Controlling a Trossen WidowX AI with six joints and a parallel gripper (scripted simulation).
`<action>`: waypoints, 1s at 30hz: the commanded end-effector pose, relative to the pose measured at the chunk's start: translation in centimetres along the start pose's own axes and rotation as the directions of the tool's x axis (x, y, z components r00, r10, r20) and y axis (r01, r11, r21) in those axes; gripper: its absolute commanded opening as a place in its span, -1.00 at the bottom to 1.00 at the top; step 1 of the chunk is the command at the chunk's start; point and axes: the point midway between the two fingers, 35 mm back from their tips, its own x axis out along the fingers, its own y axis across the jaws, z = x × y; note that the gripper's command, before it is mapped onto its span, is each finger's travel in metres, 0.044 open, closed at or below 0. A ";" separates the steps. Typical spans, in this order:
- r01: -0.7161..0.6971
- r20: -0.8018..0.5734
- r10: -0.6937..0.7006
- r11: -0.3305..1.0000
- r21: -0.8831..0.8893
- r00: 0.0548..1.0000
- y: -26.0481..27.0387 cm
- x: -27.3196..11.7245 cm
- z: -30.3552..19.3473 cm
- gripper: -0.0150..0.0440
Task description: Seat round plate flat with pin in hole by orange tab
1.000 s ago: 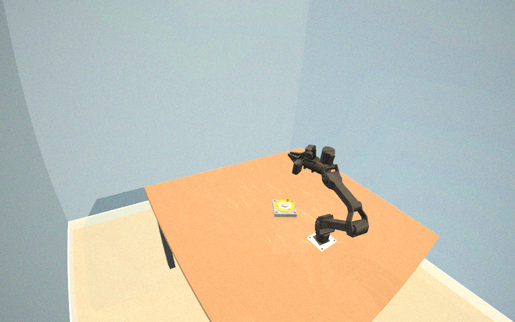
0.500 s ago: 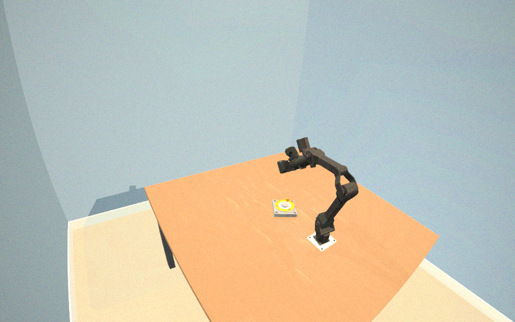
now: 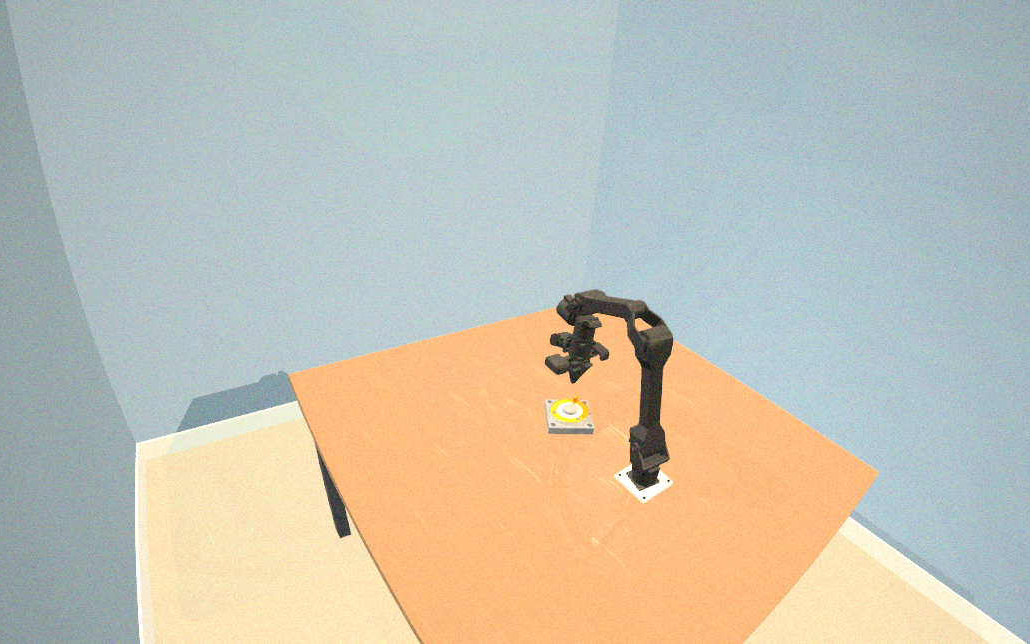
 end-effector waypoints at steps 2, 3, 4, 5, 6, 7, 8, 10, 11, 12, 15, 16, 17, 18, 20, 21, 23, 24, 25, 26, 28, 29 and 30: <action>0.017 -0.041 -0.018 1.000 -0.016 0.999 0.0 0.0 -0.1 -0.49; 0.017 -0.041 -0.018 1.000 -0.016 0.999 0.0 0.1 0.0 -0.49; 0.017 -0.041 -0.018 1.000 -0.016 0.999 0.0 0.4 0.0 -0.49; 0.017 -0.041 -0.017 1.000 -0.016 0.999 0.0 0.7 0.0 -0.49; 0.017 -0.041 -0.017 1.000 -0.016 0.999 0.0 1.1 0.0 -0.49; 0.017 -0.041 -0.017 1.000 -0.016 0.999 0.0 1.6 0.0 -0.49; 0.017 -0.041 -0.017 1.000 -0.016 0.999 0.0 2.1 0.0 -0.49; 0.017 -0.041 -0.017 1.000 -0.016 0.999 0.0 3.1 0.0 -0.49; 0.017 -0.041 -0.017 1.000 -0.016 0.999 0.0 3.6 0.0 -0.49; 0.016 -0.041 -0.017 1.000 -0.016 0.999 0.0 4.1 -0.1 -0.49; 0.016 -0.041 -0.017 1.000 -0.016 0.999 0.1 4.8 -0.1 -0.49; 0.016 -0.041 -0.017 1.000 -0.016 0.999 0.1 4.8 -0.1 -0.49; 0.016 -0.041 -0.017 1.000 -0.016 0.999 0.0 4.8 -0.2 -0.49; 0.016 -0.041 -0.017 1.000 -0.016 0.999 0.0 4.8 -0.2 -0.49; 0.017 -0.042 -0.017 1.000 -0.016 0.999 -0.2 4.8 -0.3 -0.49; 0.017 -0.042 -0.017 1.000 -0.016 0.999 -0.3 4.8 -0.4 -0.49; 0.017 -0.042 -0.018 1.000 -0.016 0.999 -0.6 4.8 -0.7 -0.49; 0.017 -0.042 -0.018 1.000 -0.016 0.999 -0.7 4.8 -0.8 -0.49; 0.017 -0.042 -0.018 1.000 -0.016 0.999 -0.8 4.8 -1.0 -0.49; 0.017 -0.042 -0.018 1.000 -0.016 0.999 -0.9 4.8 -1.1 -0.49; 0.018 -0.043 -0.018 1.000 -0.016 0.999 -1.1 4.9 -1.3 -0.49; 0.018 -0.043 -0.018 1.000 -0.016 0.999 -1.2 4.9 -1.4 -0.49; 0.018 -0.043 -0.018 1.000 -0.016 0.999 -1.2 4.9 -1.5 -0.49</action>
